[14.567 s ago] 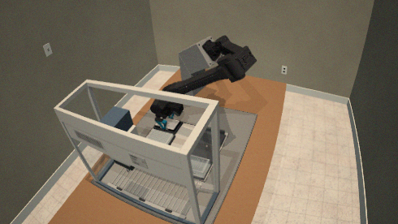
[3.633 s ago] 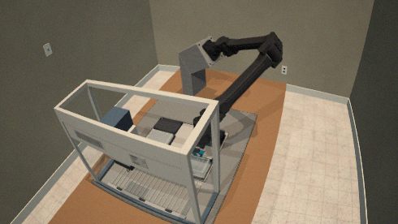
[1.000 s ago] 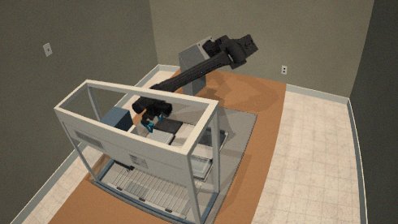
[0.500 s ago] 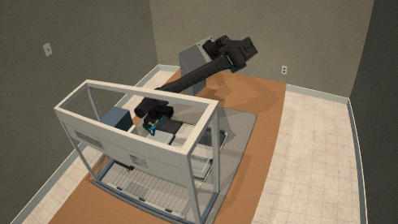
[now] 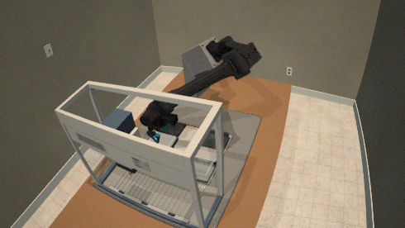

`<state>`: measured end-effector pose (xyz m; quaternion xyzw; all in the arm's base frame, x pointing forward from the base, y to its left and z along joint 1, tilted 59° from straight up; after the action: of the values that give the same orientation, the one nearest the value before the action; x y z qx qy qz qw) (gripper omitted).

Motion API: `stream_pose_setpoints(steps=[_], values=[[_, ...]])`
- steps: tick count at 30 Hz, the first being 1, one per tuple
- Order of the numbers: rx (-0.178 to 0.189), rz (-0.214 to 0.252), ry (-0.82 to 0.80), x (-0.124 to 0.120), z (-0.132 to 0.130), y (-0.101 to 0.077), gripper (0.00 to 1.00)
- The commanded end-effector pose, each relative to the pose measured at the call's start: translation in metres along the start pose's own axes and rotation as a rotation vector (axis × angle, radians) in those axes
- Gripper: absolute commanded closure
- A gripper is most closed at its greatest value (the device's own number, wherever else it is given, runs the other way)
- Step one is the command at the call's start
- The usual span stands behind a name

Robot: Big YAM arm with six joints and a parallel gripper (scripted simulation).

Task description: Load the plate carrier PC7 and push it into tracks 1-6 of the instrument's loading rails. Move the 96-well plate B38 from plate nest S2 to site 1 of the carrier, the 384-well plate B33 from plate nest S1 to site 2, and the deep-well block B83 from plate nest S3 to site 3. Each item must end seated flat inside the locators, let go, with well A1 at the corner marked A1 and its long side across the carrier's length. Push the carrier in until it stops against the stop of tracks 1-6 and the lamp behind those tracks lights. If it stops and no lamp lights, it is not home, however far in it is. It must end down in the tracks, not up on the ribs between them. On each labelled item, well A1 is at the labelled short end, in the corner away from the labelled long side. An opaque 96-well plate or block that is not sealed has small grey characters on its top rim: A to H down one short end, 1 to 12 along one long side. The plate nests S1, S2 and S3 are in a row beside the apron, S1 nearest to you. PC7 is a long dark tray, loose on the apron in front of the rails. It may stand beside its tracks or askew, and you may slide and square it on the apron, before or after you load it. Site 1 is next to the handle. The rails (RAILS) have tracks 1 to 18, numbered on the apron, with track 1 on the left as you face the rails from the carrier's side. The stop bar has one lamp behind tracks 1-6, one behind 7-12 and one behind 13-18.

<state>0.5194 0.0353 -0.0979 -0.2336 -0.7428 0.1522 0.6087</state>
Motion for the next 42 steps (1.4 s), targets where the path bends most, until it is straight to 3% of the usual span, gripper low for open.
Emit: stream_pose_setpoints(steps=[1, 2, 6, 7, 24, 27, 35, 37, 38, 42], values=[[0.003, -0.002, 0.013, 0.0, -0.002, 0.01, 0.0], [-0.015, 0.001, 0.015, -0.001, -0.005, -0.004, 0.0], [-0.015, 0.001, 0.015, -0.001, -0.005, -0.004, 0.0], [-0.001, -0.001, 0.011, 0.0, -0.003, 0.009, 0.0], [0.001, -0.002, 0.01, 0.0, -0.003, 0.025, 0.0], [-0.009, -0.001, 0.009, 0.0, -0.006, 0.021, 0.0], [0.003, -0.002, 0.014, 0.0, -0.001, 0.035, 0.0], [0.0, -0.003, 0.008, 0.002, -0.004, 0.033, 0.0], [-0.014, 0.001, 0.016, -0.001, -0.004, 0.021, 0.0], [-0.014, 0.001, 0.016, -0.001, -0.004, 0.021, 0.0]])
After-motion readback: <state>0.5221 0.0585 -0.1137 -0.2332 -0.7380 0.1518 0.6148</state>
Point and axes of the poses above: the point where the finger pads meet when closed, its own y axis out along the fingers, its own z axis across the jaws, x = y × z, the point moved 10 cm from there along -y, back along the fingers
